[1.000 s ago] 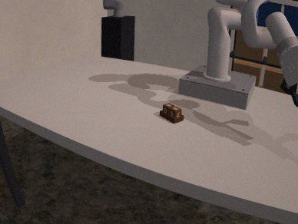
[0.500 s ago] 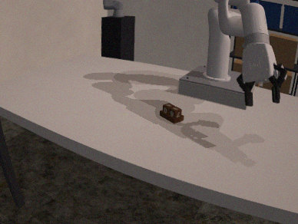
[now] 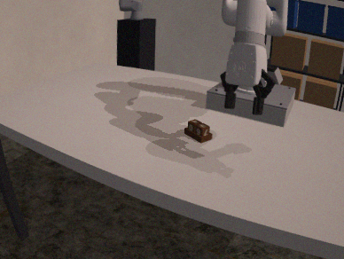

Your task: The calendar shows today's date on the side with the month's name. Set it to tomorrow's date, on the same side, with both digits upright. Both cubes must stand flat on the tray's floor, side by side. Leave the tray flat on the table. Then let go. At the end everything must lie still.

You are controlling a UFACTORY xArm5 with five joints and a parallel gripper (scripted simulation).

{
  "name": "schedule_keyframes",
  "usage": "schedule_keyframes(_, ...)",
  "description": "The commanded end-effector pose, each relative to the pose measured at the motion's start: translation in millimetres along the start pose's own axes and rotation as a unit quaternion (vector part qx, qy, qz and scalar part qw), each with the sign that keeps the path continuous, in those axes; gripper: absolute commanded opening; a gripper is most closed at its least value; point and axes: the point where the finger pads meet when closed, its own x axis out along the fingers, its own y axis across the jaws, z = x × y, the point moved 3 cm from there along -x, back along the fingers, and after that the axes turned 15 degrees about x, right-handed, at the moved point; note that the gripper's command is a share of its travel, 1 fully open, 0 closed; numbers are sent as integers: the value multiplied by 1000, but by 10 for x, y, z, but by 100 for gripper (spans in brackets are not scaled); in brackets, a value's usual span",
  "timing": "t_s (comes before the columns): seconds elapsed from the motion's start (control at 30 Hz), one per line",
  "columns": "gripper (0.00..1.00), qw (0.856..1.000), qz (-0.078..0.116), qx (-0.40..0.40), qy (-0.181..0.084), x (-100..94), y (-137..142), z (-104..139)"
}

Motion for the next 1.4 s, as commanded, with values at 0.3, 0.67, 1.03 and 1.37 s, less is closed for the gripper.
schedule_keyframes(0.3, 100, 993, -96, -19, 66, -242, -1132, 474)
schedule_keyframes(0.67, 100, 990, -111, -22, 89, -321, -1407, 505)
schedule_keyframes(1.03, 100, 990, -111, -22, 89, -321, -1407, 505)
schedule_keyframes(1.37, 100, 984, -122, 111, 73, -331, -1635, 355)
